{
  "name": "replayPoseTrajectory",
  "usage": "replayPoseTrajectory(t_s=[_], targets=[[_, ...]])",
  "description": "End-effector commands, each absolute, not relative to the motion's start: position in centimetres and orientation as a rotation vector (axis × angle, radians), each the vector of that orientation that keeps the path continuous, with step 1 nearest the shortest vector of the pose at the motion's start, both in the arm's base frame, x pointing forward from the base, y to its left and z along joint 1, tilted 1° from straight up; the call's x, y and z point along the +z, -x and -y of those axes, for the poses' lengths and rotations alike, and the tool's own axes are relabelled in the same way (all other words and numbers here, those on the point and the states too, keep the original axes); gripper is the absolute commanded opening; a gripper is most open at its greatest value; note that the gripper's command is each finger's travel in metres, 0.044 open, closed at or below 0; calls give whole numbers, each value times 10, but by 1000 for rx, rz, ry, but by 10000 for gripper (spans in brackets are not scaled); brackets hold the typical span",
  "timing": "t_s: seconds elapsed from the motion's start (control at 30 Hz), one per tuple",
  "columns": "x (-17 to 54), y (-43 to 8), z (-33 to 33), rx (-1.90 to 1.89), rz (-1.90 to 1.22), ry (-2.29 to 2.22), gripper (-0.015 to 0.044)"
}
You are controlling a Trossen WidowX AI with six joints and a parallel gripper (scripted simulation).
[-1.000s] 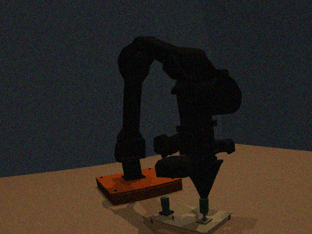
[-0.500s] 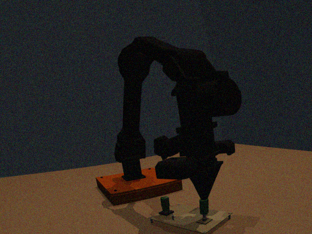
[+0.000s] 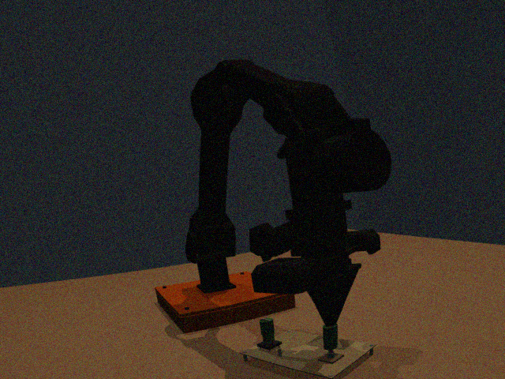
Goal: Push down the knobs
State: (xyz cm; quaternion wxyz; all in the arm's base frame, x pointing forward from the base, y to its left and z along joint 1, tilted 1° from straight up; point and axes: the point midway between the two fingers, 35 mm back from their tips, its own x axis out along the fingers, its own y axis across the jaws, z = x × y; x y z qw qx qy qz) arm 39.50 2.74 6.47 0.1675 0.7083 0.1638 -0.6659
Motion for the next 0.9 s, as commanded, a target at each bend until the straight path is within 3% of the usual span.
replayPoseTrajectory(t_s=[0.0,0.87], targets=[[37,-399,-27,-1930,-464,-1986,0],[33,-399,-27,-1930,-464,-1986,0]])
